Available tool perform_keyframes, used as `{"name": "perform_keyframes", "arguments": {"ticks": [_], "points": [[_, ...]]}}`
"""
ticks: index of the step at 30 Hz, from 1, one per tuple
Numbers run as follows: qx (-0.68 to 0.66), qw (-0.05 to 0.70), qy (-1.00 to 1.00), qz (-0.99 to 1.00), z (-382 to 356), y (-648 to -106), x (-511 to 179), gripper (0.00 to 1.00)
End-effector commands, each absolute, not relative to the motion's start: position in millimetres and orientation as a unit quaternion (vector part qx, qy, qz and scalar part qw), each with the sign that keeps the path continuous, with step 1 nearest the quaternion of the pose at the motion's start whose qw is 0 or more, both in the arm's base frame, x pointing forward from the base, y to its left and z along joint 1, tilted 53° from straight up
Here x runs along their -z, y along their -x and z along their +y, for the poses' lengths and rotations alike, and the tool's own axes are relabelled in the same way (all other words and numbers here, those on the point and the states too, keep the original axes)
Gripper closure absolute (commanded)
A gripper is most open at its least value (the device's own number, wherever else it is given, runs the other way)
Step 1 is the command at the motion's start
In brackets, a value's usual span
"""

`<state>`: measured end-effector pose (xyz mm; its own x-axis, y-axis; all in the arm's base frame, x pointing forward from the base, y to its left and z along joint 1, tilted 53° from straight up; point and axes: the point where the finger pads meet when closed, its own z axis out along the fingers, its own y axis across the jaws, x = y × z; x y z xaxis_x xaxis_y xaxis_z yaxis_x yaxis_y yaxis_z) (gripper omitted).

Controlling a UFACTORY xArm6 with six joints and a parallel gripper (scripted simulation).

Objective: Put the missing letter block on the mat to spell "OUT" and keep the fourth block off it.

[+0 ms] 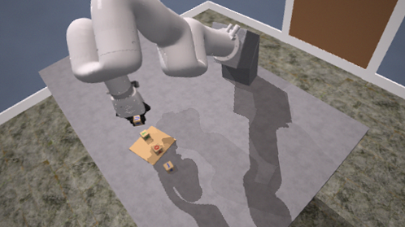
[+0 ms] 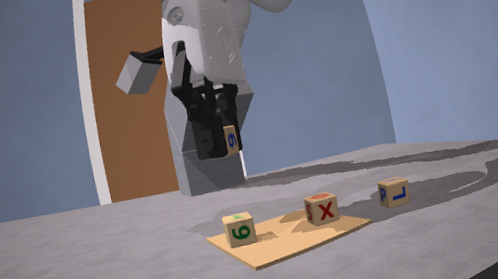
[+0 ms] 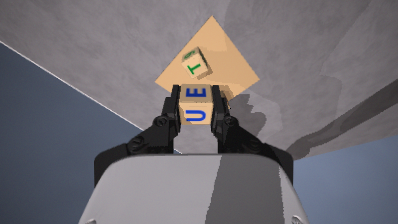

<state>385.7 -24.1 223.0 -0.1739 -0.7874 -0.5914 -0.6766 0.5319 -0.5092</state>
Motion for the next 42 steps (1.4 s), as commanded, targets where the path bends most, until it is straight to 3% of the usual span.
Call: {"name": "perform_keyframes", "arguments": {"ticks": [1, 16, 42], "points": [[0.099, 0.43, 0.528, 0.726, -13, -383, -228, 0.73], [0.183, 0.41, 0.655, 0.608, 20, -372, -239, 0.73], [0.188, 0.407, 0.662, 0.6, 25, -378, -234, 0.73]]}}
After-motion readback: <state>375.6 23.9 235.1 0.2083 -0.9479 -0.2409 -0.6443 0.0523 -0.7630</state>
